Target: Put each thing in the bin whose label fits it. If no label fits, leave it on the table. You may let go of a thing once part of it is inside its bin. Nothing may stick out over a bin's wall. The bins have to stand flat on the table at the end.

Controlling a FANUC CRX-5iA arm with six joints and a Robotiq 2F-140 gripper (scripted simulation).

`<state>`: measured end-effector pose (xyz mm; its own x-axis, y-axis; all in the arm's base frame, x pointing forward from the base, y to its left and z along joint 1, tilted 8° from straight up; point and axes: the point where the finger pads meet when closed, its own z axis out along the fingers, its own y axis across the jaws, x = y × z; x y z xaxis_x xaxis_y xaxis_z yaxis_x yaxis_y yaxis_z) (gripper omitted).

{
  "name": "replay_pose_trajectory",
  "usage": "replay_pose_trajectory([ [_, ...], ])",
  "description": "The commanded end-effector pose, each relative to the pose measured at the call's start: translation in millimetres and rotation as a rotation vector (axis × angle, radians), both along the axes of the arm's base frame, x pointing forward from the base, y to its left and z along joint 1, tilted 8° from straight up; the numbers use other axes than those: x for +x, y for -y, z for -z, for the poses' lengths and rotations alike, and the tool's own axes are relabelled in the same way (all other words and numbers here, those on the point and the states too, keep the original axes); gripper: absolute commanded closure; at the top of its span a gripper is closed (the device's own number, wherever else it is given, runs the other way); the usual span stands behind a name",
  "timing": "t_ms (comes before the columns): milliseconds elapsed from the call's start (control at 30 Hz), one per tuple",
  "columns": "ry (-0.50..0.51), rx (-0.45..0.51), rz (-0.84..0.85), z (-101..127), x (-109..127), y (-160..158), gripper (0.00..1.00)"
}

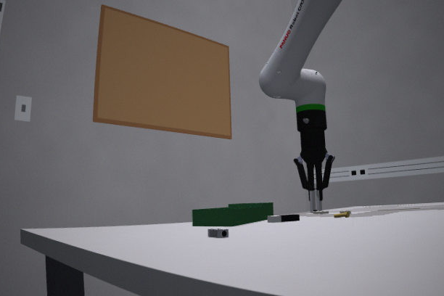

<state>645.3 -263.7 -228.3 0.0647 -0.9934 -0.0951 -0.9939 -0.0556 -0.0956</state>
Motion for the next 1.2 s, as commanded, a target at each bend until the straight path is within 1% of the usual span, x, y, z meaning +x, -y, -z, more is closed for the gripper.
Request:
replay_pose_trajectory([
  [0,0.0,0.0,0.0,0,0,0,0.84],
  [733,0.0,0.0,0.0,0,0,0,0.84],
  [933,0.0,0.0,0.0,-20,-2,2,0.84],
  [1000,0.0,0.0,0.0,-20,-2,2,0.84],
  [1167,0.0,0.0,0.0,-36,-3,4,0.84],
])
